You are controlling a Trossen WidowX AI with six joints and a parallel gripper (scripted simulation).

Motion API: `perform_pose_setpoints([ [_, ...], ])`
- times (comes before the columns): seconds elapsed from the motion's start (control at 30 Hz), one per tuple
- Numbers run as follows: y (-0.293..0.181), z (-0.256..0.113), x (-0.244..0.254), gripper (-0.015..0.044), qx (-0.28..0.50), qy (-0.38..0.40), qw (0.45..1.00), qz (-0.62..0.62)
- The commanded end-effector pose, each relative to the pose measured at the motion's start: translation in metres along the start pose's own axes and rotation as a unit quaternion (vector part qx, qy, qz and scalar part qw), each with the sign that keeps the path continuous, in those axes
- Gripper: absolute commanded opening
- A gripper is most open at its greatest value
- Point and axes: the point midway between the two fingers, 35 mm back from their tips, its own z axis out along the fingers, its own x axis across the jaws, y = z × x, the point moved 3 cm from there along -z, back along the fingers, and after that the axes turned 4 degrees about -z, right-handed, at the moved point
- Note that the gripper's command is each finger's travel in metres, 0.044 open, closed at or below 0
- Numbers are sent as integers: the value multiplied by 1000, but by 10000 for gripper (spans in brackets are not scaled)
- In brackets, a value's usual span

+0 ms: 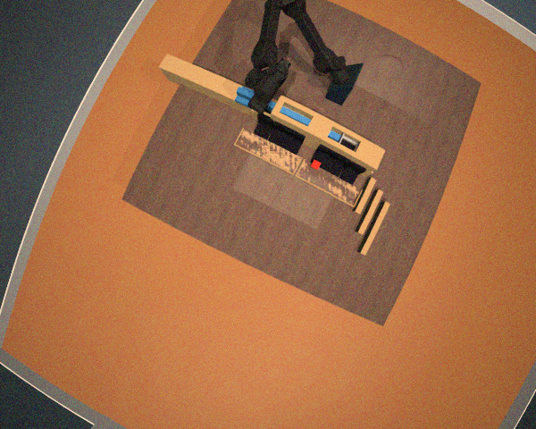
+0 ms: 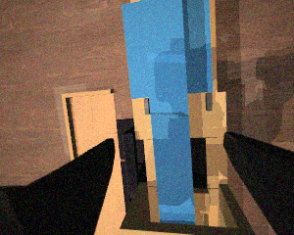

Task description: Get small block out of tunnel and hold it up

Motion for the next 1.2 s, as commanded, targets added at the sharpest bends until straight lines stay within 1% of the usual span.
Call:
perform_pose_setpoints([
  [0.0, 7, -15, 1, 440, 24, 9, 1000, -14],
  [0.03, 7, -16, 1, 440, 24, 10, 1000, -15],
  [0.07, 4, -9, 2, 440, 12, 7, 1000, -11],
  [0.17, -2, -15, 11, 440, 19, 22, 999, -46],
  [0.3, -24, -32, 40, 440, 38, 57, 986, -154],
  [0.47, -63, -53, 73, 440, 72, 84, 948, -299],
  [0.73, -143, -73, 112, 440, 113, 76, 855, -500],
  [0.87, -193, -81, 123, 440, 130, 63, 790, -596],
  [1.03, -255, -86, 125, 440, 143, 41, 699, -699],
  [1.1, -264, -86, 124, 440, 145, 37, 686, -712],
  [1.17, -264, -86, 124, 440, 145, 37, 686, -712],
])
